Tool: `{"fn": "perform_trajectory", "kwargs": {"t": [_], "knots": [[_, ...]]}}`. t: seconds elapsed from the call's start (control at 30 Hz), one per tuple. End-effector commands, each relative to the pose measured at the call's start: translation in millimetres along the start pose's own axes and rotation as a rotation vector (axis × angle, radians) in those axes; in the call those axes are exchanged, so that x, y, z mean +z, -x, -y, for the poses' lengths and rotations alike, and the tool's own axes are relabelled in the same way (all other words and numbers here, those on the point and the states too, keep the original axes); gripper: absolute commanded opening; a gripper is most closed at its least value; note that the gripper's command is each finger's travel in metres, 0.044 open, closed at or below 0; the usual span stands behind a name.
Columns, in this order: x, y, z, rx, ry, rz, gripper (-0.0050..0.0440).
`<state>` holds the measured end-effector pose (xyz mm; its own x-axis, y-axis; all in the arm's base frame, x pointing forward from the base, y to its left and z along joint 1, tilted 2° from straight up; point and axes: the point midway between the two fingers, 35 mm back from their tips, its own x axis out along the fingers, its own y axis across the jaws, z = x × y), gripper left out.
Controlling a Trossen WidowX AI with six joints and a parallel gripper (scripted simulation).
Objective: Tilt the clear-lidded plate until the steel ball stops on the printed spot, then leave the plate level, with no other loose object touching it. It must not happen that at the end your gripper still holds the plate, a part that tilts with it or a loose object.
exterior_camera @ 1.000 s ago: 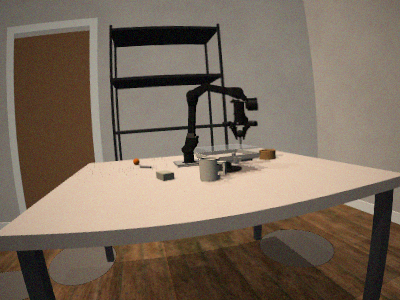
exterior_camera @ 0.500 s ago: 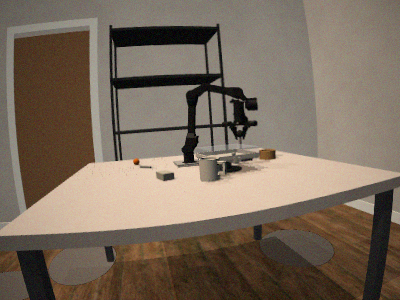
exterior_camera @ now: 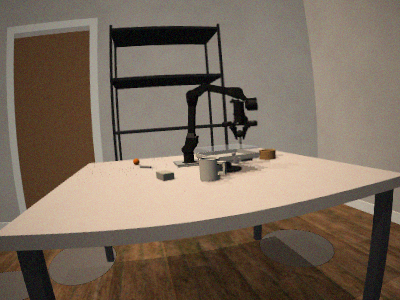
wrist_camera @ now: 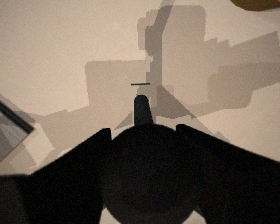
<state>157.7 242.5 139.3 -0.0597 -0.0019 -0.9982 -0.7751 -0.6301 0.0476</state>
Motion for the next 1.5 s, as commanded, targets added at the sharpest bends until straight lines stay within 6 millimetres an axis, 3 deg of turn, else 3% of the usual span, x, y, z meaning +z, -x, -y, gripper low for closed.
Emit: {"fn": "perform_trajectory", "kwargs": {"t": [0.0,0.2,0.33,0.4,0.57,0.97,1.47], "knots": [[-0.6,-0.4,0.3,-0.001,0.002,-0.004,0.015],[-0.6,-0.4,0.3,-0.001,0.002,-0.004,0.015],[-0.6,-0.4,0.3,-0.001,0.002,-0.004,0.0217],[-0.6,-0.4,0.3,-0.001,0.002,-0.004,0.0217],[-0.6,-0.4,0.3,-0.001,0.002,-0.004,0.03],[-0.6,1.2,0.3,-0.023,0.002,-0.005,0.03],[-0.4,26.2,-0.3,-0.023,0.002,-0.005,0.03]]}}
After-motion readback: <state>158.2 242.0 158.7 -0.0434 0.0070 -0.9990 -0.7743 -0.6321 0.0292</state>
